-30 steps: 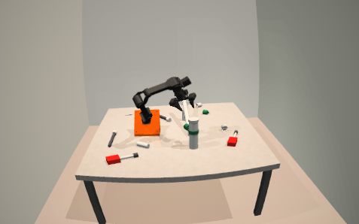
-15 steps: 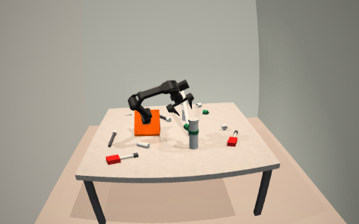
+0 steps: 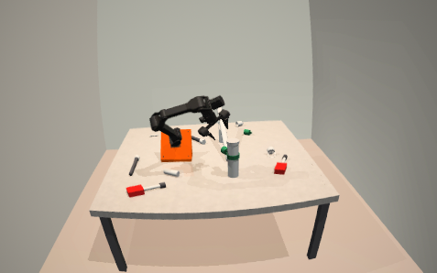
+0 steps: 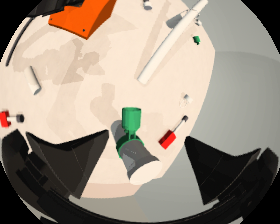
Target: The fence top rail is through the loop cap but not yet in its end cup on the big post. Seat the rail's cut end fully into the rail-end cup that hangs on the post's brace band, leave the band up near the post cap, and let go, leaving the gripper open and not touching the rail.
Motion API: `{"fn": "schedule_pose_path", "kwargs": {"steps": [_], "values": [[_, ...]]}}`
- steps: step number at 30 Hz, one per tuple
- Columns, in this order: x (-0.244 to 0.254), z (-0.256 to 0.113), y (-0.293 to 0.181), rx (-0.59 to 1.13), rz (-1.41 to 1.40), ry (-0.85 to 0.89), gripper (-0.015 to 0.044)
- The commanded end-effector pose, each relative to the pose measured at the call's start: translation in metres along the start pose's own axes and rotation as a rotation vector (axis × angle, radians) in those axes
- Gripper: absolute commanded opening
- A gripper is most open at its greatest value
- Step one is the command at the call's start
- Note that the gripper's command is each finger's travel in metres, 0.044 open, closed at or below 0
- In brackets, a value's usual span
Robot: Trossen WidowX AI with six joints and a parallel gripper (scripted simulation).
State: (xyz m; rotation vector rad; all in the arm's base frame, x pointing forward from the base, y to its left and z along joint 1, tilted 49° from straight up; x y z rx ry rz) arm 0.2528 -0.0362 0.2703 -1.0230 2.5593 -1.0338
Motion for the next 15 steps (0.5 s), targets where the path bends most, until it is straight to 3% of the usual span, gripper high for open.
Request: {"fn": "schedule_pose_path", "kwargs": {"steps": [1, 6, 15], "values": [[0.009, 0.014, 0.001, -0.005, -0.007, 0.001, 0.0440], [0.032, 0.052, 0.004, 0.002, -0.009, 0.000, 0.0440], [0.033, 0.056, 0.004, 0.003, -0.010, 0.000, 0.0440]]}}
Point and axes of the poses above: the point midway between the two fingers, 35 mm back from their tips, its own z axis out along the fingers, its own x axis across the jaws, y = z × x, the point moved 2 cm from there along -z, back along the fingers, and after that the axes turned 9 degrees about -z, right-handed, at the moved point
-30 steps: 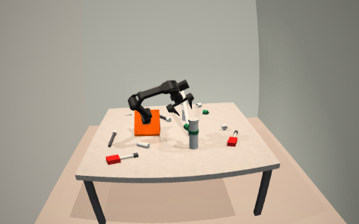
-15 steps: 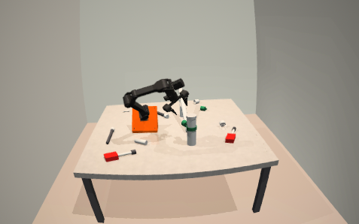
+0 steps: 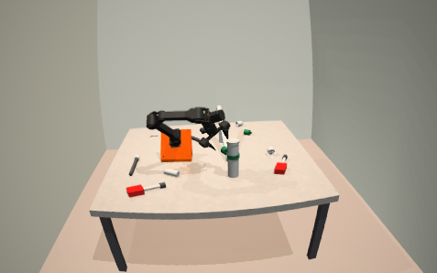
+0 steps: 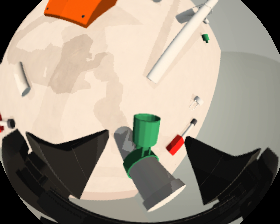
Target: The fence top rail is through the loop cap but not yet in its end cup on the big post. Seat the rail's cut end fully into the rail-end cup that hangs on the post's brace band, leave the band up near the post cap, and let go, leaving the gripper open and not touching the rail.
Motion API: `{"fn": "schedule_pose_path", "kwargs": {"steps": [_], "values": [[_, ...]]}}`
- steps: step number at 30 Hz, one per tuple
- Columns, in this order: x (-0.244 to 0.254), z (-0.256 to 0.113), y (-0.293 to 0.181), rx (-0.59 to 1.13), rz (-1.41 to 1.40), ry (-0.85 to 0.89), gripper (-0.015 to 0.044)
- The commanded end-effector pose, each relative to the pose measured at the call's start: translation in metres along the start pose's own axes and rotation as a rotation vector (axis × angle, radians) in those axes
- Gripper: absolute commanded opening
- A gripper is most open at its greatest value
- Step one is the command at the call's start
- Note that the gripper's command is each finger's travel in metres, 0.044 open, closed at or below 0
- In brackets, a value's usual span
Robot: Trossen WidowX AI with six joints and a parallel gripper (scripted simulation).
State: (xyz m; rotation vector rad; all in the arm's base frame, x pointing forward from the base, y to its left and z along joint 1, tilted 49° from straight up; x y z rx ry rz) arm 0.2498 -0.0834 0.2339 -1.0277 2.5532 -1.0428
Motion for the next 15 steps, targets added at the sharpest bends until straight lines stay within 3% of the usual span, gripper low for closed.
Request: {"fn": "schedule_pose_path", "kwargs": {"steps": [1, 15], "values": [[0.002, 0.006, 0.002, -0.004, -0.005, 0.000, 0.0440], [0.000, 0.029, 0.002, -0.004, -0.004, 0.000, 0.0440]]}}
Point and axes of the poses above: the point midway between the two fingers, 35 mm back from their tips, its own z axis out along the fingers, its own x axis across the jaws, y = z × x, the point moved 2 cm from there along -z, back along the fingers, and after that the axes turned 9 degrees about -z, right-handed, at the moved point
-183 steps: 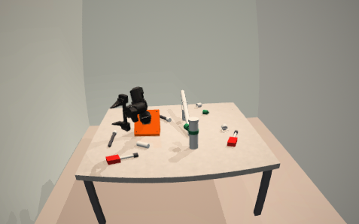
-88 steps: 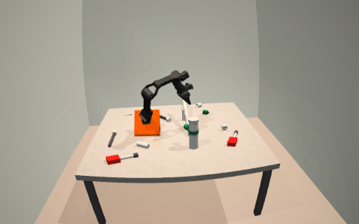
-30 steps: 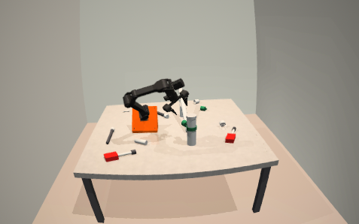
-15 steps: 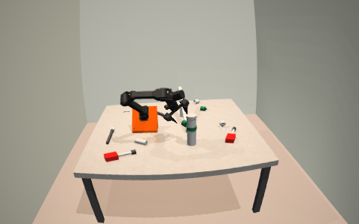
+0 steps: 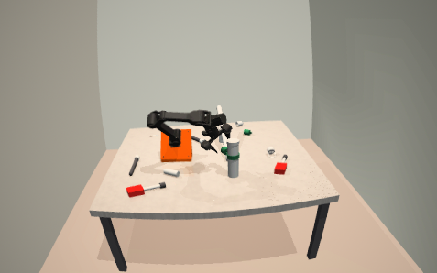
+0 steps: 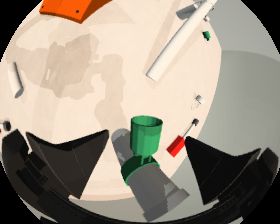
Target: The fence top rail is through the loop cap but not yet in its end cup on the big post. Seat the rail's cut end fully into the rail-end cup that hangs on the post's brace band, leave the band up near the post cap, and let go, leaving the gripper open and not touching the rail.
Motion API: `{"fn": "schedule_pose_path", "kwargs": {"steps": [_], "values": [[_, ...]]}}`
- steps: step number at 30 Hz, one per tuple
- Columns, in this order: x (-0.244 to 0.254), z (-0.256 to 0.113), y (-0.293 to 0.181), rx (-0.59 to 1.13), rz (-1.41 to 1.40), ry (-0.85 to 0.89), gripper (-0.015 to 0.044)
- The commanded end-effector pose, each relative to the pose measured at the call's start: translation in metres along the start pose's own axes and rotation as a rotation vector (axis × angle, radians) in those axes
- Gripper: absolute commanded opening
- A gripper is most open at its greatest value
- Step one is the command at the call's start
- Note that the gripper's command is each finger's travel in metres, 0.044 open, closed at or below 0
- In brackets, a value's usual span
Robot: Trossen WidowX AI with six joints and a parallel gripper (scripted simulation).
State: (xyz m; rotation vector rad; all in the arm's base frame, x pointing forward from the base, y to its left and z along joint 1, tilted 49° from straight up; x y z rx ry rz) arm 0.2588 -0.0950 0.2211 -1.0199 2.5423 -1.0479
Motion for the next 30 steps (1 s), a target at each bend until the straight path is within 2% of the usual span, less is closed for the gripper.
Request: {"fn": "schedule_pose_path", "kwargs": {"steps": [1, 30], "values": [[0.000, 0.011, 0.004, -0.013, -0.009, 0.006, 0.0440], [0.003, 0.052, 0.005, -0.009, -0.010, 0.006, 0.0440]]}}
Point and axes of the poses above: the point midway between the two fingers, 35 mm back from their tips, its own z axis out along the fingers, its own x axis across the jaws, y = z × x, the point moved 2 cm from there along -z, back along the fingers, and after that the axes turned 9 degrees about -z, right-handed, at the moved point
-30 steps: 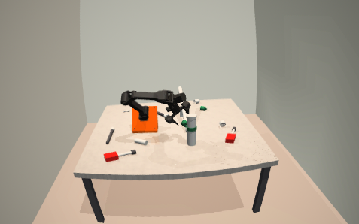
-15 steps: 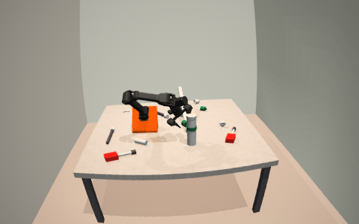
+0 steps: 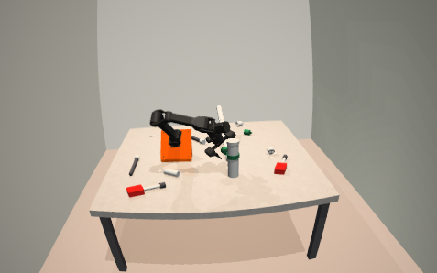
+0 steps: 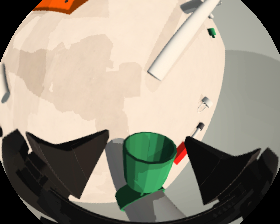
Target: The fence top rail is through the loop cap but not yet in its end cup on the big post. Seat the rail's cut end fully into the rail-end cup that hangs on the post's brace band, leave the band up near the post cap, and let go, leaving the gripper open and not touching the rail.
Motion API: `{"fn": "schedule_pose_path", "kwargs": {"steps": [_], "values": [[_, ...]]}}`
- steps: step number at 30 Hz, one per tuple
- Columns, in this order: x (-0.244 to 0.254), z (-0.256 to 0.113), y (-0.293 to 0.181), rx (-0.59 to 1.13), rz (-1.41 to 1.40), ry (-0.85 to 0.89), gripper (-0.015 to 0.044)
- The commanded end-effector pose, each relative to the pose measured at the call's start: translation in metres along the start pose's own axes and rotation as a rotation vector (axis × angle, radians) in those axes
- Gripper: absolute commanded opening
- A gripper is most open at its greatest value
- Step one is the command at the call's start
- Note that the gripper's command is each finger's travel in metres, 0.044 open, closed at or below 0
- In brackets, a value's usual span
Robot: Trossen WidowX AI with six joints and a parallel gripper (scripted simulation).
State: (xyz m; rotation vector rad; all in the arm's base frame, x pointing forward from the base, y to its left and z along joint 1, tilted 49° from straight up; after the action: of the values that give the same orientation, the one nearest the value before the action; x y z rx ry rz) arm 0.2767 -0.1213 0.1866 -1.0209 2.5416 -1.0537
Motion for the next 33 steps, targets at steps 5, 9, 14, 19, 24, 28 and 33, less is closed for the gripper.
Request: {"fn": "schedule_pose_path", "kwargs": {"steps": [5, 9, 14, 19, 24, 28, 33], "values": [[0.0008, 0.0055, 0.0041, -0.012, -0.008, 0.004, 0.0335], [0.0008, 0.0055, 0.0041, -0.012, -0.008, 0.004, 0.0230], [0.0008, 0.0055, 0.0041, -0.012, -0.008, 0.004, 0.0099], [-0.0002, 0.0061, 0.0041, -0.006, 0.003, 0.005, 0.0007], [-0.0040, 0.0083, 0.0039, 0.017, 0.043, 0.008, 0.0000], [-0.0059, 0.0095, 0.0037, 0.029, 0.064, 0.010, 0.0000], [-0.0087, 0.0111, 0.0033, 0.046, 0.095, 0.013, 0.0000]]}}
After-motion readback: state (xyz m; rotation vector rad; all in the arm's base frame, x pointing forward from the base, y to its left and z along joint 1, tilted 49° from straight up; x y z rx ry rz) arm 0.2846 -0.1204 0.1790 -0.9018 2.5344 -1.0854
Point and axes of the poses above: the point midway between the two fingers, 35 mm back from their tips, its own z axis out along the fingers, its own x axis across the jaws, y = z × x, the point moved 2 cm from there along -z, back along the fingers, and after that the axes turned 9 degrees about -z, right-handed, at the moved point
